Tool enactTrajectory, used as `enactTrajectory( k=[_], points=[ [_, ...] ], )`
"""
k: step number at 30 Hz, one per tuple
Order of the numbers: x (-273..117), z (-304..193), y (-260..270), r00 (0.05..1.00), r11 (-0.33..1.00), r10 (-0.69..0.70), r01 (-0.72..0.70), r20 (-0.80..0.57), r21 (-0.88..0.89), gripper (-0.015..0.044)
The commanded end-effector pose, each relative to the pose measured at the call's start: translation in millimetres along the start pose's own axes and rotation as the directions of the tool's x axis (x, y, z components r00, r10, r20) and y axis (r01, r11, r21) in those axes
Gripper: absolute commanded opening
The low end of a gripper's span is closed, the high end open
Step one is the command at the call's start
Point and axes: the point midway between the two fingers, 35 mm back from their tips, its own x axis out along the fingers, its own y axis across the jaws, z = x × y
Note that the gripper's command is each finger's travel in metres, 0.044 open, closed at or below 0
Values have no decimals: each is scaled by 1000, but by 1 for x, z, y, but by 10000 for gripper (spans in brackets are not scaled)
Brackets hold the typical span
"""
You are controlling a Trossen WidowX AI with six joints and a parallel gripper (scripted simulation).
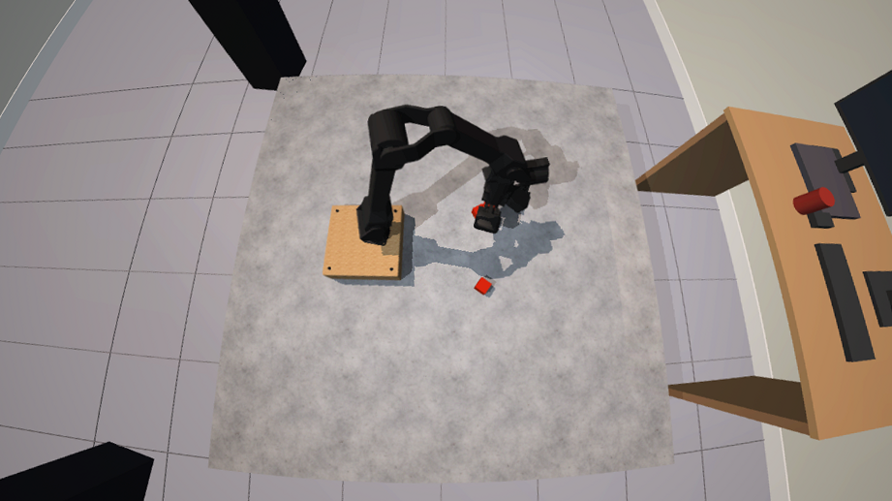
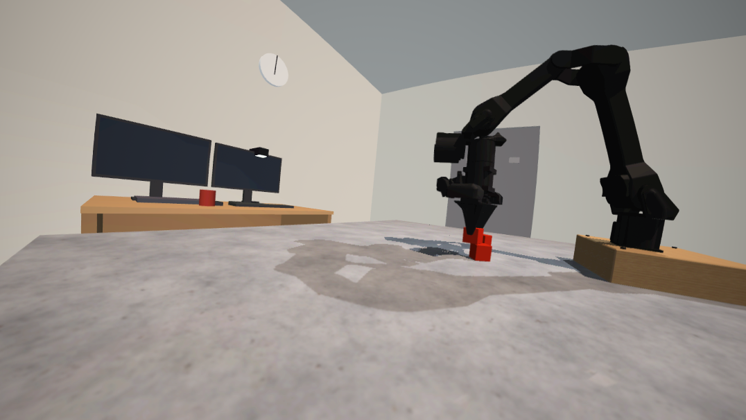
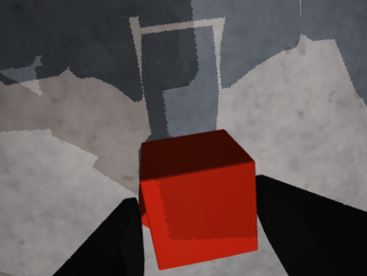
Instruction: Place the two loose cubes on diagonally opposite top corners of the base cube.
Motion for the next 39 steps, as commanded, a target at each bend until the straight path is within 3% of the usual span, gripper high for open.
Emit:
enactTrajectory(
  k=[1,22,23,25,39],
  points=[
    [-6,0,0,1000,1000,1,-1,0,0,205],
    [-31,0,0,1000,1000,0,0,0,0,205],
    [-28,0,-1,1000,1000,-2,2,-2,-2,231],
    [-30,4,-8,1000,999,-2,2,-2,-48,265],
    [-49,37,-90,1000,857,-9,10,3,-514,265]
  ],
)
